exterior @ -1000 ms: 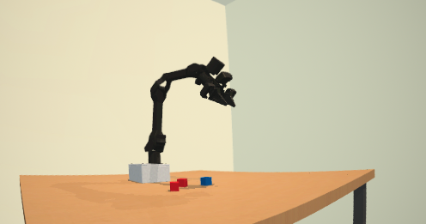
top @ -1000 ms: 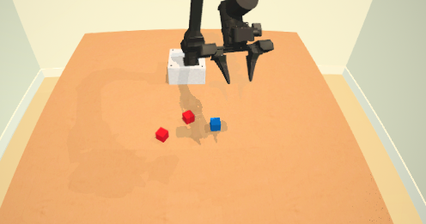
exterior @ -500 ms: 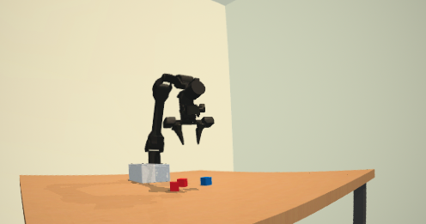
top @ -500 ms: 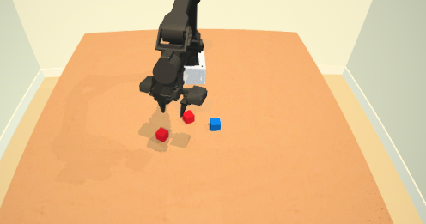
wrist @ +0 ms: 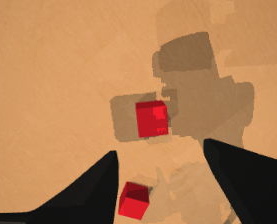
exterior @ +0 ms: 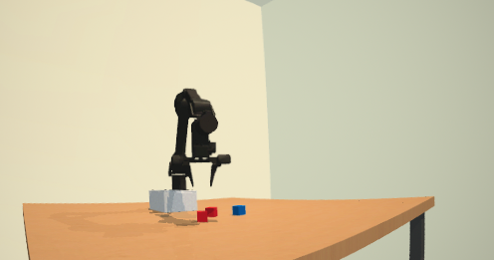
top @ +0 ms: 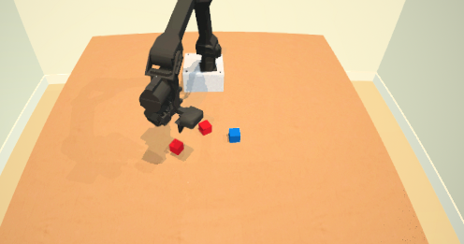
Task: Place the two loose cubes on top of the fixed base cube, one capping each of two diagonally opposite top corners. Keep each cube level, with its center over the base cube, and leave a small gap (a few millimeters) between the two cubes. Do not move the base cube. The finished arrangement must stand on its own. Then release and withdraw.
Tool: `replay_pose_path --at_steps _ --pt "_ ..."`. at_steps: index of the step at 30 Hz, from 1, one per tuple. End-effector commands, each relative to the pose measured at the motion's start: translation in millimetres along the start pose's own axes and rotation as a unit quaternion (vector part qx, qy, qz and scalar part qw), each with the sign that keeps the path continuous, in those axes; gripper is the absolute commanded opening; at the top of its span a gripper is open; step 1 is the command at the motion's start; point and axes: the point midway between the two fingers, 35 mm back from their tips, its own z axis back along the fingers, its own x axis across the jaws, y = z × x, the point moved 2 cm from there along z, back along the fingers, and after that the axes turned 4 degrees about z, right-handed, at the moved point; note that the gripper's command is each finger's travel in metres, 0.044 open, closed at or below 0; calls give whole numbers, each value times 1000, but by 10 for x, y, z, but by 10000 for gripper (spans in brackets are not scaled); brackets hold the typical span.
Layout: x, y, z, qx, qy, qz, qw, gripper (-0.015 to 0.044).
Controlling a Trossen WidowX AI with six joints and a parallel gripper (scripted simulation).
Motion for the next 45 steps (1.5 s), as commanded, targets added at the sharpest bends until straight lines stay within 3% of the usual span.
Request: replay_pose_path --at_steps 1,38,44,45 --pt "-21 69 -412 17 1 -5 1000 265" --pt "-24 97 -954 17 1 -5 1000 265" --pt "-24 97 -954 17 1 -5 1000 108" --pt "-24 97 -954 17 1 -5 1000 105"
